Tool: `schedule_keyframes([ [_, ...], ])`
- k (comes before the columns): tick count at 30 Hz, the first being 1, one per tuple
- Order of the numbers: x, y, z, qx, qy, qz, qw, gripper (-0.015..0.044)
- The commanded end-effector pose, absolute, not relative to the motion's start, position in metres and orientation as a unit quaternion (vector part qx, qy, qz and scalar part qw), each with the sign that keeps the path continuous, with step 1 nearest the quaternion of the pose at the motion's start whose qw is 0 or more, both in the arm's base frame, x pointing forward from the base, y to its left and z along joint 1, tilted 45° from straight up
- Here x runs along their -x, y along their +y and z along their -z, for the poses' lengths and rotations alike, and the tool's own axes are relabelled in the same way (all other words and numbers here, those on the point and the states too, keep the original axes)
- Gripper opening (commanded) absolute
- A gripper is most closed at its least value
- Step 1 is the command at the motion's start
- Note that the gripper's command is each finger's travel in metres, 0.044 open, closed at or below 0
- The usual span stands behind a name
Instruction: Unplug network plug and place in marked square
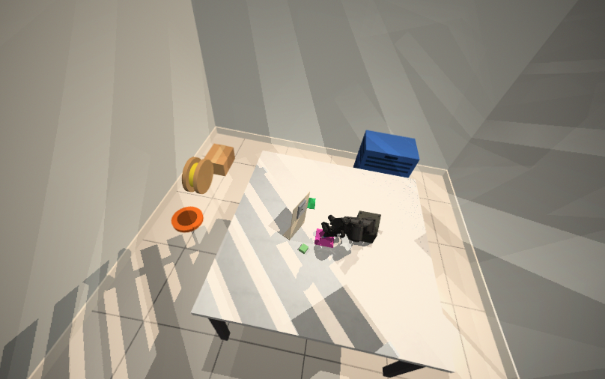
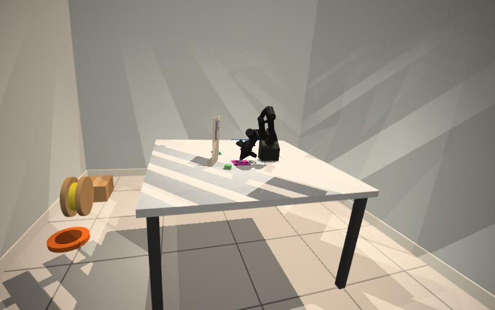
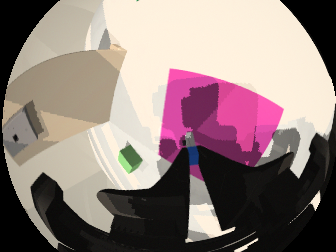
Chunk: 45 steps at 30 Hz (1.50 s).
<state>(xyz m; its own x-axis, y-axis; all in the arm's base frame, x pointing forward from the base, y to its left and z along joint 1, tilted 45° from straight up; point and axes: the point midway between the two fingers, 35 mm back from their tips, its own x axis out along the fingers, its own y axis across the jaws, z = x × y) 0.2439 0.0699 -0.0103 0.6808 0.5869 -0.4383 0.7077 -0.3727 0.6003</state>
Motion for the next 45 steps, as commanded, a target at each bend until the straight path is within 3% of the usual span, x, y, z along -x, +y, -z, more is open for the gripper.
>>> schedule_keyframes([
  [1,-0.241,0.071,0.0133,-0.826,0.395,0.083,0.394,0.0],
  [20,-0.2436,0.0741,0.0117,-0.825,0.394,0.079,0.397,0.0],
  [26,-0.2436,0.0741,0.0117,-0.825,0.394,0.079,0.397,0.0156],
  [45,-0.2405,0.0687,0.0099,-0.824,0.397,0.082,0.397,0.0156],
])
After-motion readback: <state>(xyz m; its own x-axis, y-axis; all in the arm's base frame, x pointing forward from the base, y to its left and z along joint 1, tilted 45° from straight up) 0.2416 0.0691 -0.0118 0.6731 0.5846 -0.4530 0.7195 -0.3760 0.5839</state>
